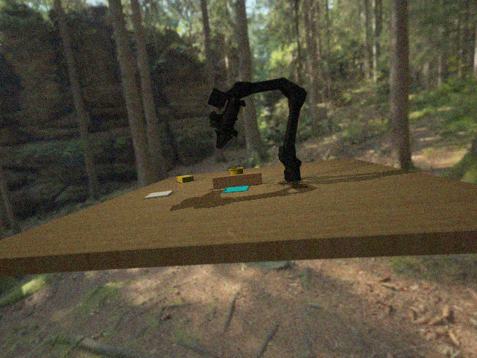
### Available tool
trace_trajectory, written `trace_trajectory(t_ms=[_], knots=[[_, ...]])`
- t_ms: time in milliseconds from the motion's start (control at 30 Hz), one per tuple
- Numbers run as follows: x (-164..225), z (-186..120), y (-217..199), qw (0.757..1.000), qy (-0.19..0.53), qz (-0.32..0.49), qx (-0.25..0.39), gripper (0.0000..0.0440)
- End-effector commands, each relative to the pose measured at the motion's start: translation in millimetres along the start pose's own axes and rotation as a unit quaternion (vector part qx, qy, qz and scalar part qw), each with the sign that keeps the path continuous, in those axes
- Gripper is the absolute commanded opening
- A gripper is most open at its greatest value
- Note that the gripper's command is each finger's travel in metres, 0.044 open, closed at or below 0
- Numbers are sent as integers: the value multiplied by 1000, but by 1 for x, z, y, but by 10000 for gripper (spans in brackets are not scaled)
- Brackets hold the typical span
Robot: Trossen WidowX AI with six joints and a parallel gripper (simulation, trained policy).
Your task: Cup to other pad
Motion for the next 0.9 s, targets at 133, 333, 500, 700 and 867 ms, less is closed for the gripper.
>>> trace_trajectory(t_ms=[133,333,500,700,867], knots=[[1,5,-8,998,43,-12,31,120],[2,10,-17,995,85,-25,56,110],[5,16,-25,989,119,-36,75,103],[8,23,-37,982,157,-48,95,101],[11,30,-47,975,185,-55,108,106]])
Point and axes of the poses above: the point midway between the two fingers, 35 mm back from their tips, its own z axis out along the fingers, its own y axis across the jaws, x = y × z, the point moved 5 cm from there along -z, back along the fingers, and after that the axes turned 3 degrees about z, right-handed, at the moved point
